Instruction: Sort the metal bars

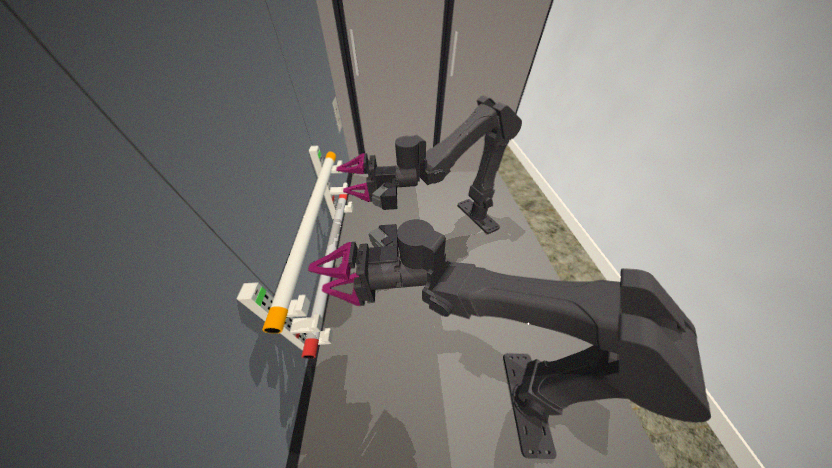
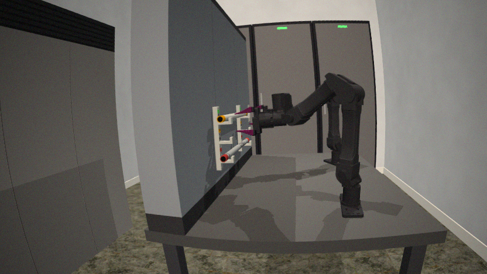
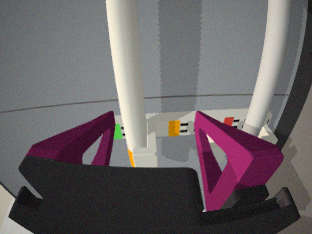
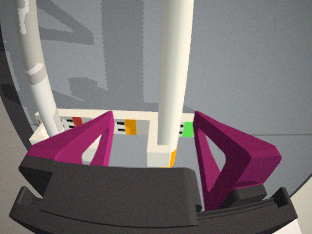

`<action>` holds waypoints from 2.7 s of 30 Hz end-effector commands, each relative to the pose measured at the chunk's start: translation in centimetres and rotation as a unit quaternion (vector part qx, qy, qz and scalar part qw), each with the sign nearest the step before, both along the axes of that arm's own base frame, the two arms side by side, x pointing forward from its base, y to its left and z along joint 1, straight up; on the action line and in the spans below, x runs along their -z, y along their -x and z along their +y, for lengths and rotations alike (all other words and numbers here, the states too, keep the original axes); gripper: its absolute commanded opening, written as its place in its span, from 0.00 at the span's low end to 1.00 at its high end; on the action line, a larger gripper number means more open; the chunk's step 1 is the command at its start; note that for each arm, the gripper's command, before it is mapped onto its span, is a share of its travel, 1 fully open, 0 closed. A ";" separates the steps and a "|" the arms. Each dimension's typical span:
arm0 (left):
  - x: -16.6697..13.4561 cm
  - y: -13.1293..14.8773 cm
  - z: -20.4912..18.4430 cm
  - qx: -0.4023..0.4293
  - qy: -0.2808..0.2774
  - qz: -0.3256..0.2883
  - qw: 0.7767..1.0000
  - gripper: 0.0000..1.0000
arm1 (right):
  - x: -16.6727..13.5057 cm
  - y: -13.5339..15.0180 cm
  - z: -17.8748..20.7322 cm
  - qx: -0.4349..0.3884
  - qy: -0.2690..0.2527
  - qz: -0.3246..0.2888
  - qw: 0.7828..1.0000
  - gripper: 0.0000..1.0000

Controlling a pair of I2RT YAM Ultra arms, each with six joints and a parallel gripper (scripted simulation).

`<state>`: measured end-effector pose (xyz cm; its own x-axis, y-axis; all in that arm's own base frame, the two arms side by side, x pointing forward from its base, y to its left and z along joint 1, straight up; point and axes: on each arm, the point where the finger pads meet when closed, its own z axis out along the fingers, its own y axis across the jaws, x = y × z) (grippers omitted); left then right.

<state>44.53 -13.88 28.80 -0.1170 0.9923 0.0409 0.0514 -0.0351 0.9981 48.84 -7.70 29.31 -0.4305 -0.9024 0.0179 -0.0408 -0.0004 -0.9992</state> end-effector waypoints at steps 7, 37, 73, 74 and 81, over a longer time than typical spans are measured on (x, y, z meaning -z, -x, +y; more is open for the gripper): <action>-2.1 -1.4 0.2 0.001 0.018 -0.026 1.000 0.70 | -1.6 -1.3 -0.8 0.001 0.000 -0.020 1.000 0.70; -2.1 -4.3 0.5 0.001 0.017 -0.025 1.000 0.65 | -1.6 -3.9 -2.1 0.001 0.000 -0.020 1.000 0.65; -2.1 -4.3 0.5 0.001 0.018 -0.026 1.000 0.16 | -1.6 -3.9 -2.1 0.001 0.000 -0.021 1.000 0.16; -2.1 -4.3 0.5 0.001 0.018 -0.026 1.000 0.14 | -1.6 -3.9 -2.1 0.001 0.000 -0.021 1.000 0.15; -2.1 -4.3 0.5 0.001 0.018 -0.026 1.000 0.04 | -1.6 -3.9 -2.1 0.001 0.000 -0.021 1.000 0.04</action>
